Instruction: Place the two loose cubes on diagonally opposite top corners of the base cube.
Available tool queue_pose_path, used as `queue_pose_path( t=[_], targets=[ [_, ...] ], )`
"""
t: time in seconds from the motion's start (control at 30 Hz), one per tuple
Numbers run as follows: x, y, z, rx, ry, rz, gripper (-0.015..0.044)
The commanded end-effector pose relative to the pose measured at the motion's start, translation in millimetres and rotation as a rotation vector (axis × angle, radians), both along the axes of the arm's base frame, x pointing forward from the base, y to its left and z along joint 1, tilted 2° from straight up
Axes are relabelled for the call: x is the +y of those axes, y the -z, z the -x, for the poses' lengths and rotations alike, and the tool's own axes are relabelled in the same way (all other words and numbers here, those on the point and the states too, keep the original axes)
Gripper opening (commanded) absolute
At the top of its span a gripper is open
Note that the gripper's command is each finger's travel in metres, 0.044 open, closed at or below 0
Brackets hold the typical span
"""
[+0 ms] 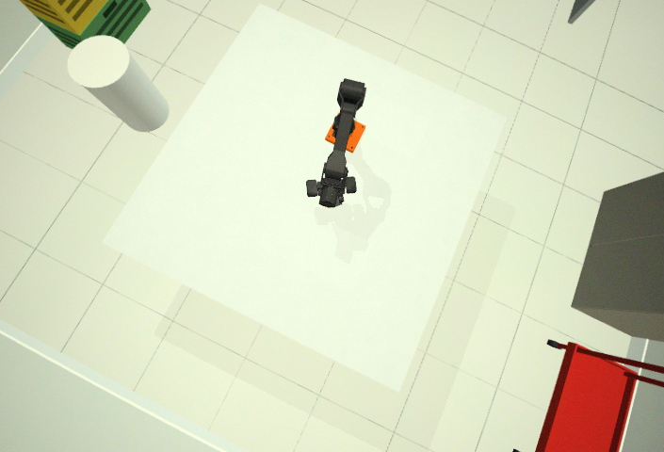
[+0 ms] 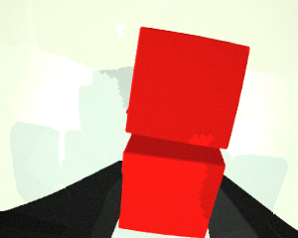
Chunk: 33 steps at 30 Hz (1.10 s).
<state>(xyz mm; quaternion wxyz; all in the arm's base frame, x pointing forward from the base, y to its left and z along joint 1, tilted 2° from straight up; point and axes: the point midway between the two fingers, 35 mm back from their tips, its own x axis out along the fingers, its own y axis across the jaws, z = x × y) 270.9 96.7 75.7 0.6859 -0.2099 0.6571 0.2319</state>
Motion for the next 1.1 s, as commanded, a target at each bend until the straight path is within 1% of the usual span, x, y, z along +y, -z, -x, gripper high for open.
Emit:
queue_pose_path(
  t=[0.0,0.2,0.33,0.5,1.07],
  targets=[
    [0,1,0,0.000,-0.007,0.003,0.0105],
    [0,1,0,0.000,-0.007,0.003,0.0105],
    [0,1,0,0.000,-0.007,0.003,0.0205],
    [0,1,0,0.000,-0.007,0.003,0.0205],
    [-1,-26,1,0.001,0.000,0.000,0.0205]
  ],
)
